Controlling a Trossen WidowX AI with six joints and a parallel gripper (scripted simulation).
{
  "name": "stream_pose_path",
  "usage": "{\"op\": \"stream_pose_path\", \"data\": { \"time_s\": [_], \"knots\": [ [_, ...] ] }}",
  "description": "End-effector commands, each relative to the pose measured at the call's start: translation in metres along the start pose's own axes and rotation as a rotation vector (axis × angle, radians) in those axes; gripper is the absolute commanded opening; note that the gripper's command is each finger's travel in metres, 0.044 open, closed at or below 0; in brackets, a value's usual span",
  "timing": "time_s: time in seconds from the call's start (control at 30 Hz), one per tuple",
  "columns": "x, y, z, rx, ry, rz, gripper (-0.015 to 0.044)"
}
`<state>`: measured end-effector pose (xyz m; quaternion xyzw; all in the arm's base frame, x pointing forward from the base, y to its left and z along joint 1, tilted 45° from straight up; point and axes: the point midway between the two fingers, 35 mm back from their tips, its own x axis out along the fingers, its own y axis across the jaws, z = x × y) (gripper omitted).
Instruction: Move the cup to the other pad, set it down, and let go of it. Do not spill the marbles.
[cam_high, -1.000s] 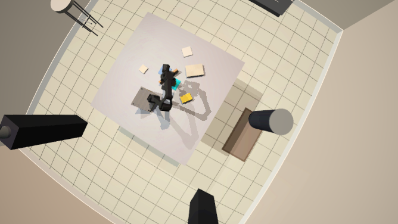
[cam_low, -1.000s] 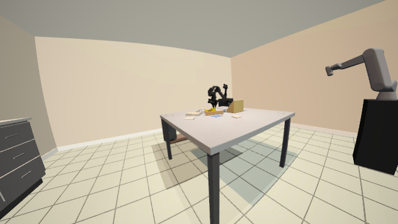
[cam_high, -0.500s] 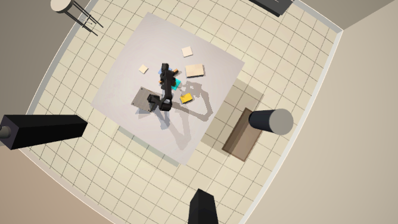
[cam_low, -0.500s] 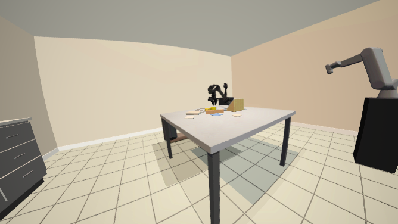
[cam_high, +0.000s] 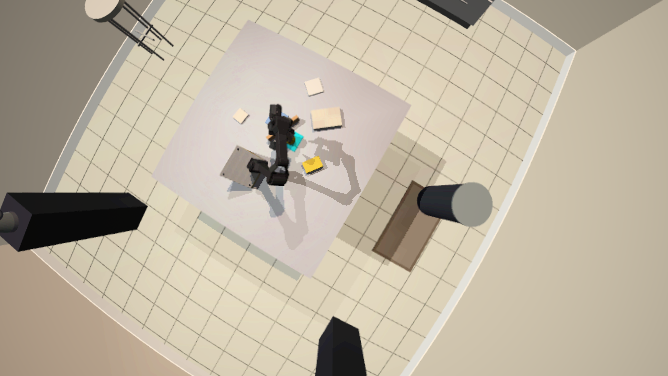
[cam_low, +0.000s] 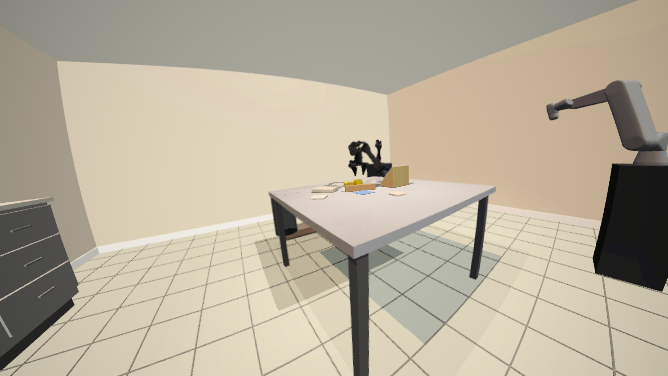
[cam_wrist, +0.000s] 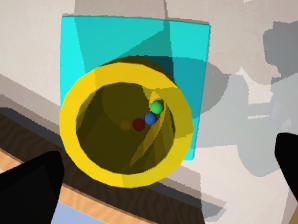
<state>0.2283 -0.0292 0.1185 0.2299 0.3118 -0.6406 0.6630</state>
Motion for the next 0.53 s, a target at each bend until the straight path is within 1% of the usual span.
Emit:
{"op": "stream_pose_path", "data": {
  "time_s": [0.0,0.4,0.5],
  "knots": [
    [-0.010,0.001,-0.001,0.000,0.006,-0.004,0.0440],
    [-0.045,0.003,0.001,0.001,0.006,-0.007,0.0440],
    [-0.044,0.003,0.002,0.001,0.003,0.002,0.0440]
  ]
}}
